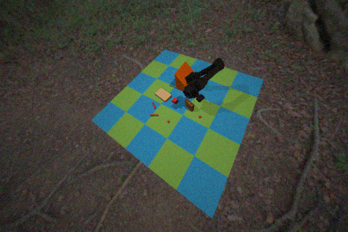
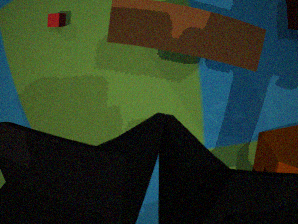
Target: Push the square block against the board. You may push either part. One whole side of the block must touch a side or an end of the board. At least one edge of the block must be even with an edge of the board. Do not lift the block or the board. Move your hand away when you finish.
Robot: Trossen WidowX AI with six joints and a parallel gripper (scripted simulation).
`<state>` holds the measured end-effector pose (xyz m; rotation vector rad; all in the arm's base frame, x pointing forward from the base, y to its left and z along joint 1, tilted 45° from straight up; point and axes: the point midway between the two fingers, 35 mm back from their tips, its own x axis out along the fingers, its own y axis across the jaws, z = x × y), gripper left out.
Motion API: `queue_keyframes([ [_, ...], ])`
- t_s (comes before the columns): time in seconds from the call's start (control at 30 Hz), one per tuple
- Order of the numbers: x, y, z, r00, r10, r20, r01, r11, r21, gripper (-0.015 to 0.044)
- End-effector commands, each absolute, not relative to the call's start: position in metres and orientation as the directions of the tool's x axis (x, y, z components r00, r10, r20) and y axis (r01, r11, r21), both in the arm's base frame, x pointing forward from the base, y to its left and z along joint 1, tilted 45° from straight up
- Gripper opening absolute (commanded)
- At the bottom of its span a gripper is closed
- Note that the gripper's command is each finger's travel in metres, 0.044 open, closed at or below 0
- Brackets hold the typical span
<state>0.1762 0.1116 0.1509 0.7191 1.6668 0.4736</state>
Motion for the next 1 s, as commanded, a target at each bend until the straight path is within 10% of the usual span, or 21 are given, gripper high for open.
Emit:
queue_keyframes([
  [0.0, 0.179, 0.103, 0.148, -0.092, 0.699, -0.709, 0.212, 0.710, 0.672, 0.0000],
  [0.97, 0.198, 0.137, 0.110, -0.088, 0.701, -0.708, 0.210, 0.708, 0.674, 0.0000],
])
